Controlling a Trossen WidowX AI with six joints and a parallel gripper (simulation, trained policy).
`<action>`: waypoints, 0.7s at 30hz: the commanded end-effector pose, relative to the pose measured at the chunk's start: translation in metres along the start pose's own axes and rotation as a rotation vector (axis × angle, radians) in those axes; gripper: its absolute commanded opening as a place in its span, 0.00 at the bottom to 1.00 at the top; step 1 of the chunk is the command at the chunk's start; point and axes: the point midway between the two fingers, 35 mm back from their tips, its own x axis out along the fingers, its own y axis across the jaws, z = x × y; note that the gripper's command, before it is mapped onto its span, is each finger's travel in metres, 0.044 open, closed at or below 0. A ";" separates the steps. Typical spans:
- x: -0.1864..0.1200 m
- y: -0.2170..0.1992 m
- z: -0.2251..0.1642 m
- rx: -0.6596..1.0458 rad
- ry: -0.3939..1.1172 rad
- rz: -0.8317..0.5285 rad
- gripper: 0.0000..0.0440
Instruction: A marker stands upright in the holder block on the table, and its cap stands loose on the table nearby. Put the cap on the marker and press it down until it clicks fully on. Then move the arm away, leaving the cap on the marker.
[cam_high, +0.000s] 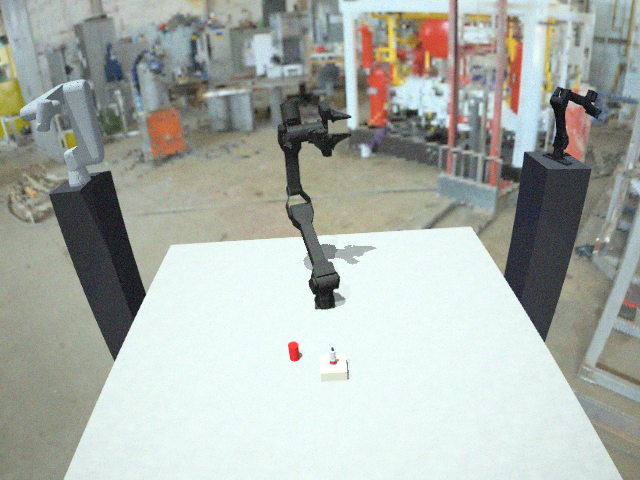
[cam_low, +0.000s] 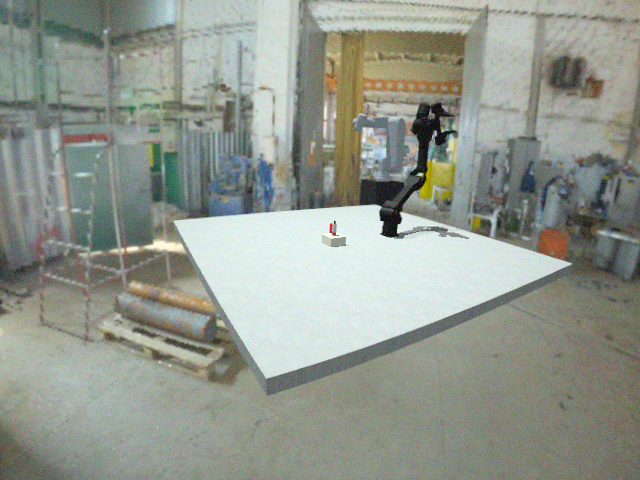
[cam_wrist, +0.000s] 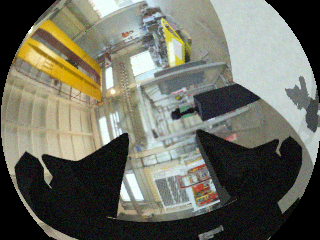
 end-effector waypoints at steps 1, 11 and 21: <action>0.003 0.008 0.016 0.037 -0.018 0.001 0.74; 0.008 0.019 0.048 0.106 -0.054 -0.003 0.75; 0.012 0.029 0.079 0.169 -0.093 -0.007 0.75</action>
